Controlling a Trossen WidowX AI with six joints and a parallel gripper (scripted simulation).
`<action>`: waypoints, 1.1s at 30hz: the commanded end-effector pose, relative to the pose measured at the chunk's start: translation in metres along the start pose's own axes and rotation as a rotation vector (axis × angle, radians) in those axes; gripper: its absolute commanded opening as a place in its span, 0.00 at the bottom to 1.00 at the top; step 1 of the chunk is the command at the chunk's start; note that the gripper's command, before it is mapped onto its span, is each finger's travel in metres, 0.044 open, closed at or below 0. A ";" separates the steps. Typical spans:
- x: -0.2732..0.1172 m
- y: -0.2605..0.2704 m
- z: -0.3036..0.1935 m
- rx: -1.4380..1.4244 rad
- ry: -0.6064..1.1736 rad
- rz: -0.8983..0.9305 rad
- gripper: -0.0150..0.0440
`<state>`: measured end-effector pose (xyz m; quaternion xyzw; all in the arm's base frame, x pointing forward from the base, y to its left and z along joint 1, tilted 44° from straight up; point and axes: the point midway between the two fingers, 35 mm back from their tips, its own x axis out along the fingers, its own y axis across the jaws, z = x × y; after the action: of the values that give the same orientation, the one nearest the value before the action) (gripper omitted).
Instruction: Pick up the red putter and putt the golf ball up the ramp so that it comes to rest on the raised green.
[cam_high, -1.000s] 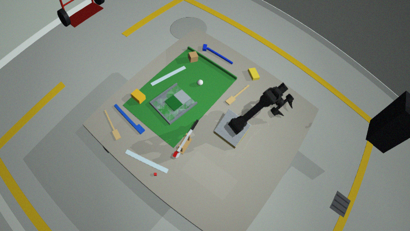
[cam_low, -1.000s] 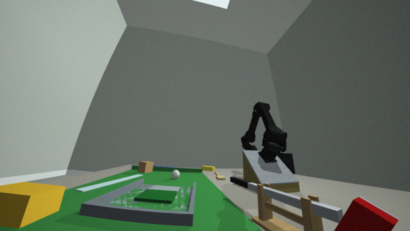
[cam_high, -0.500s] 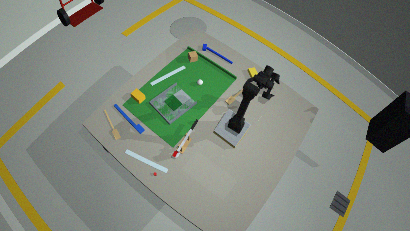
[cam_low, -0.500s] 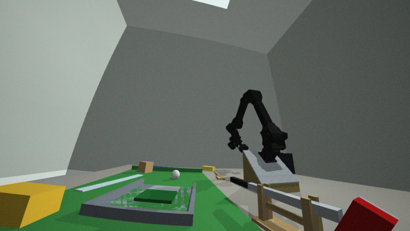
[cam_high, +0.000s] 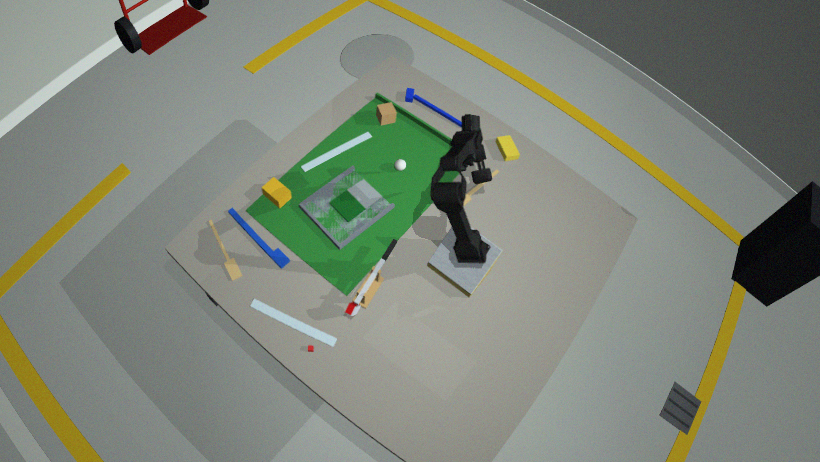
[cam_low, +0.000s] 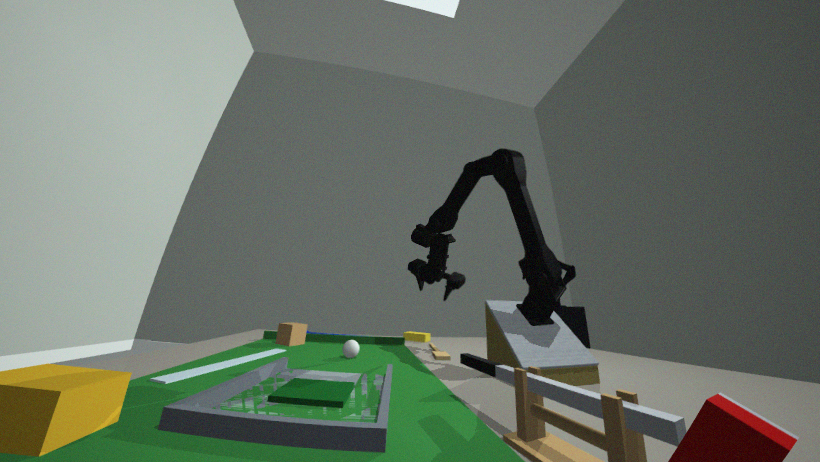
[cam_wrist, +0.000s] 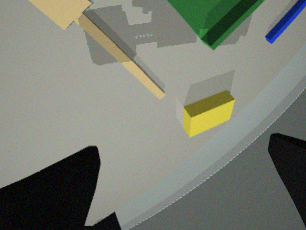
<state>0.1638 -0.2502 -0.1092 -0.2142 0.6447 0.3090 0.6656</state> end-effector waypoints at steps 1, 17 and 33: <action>-0.027 0.010 0.069 -0.177 -0.146 0.004 1.00; -0.140 0.161 0.274 -0.768 -0.724 0.165 1.00; -0.162 0.221 0.299 -0.896 -0.886 0.253 1.00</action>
<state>0.2344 0.0849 0.1021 -0.2478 0.1400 0.6819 0.6739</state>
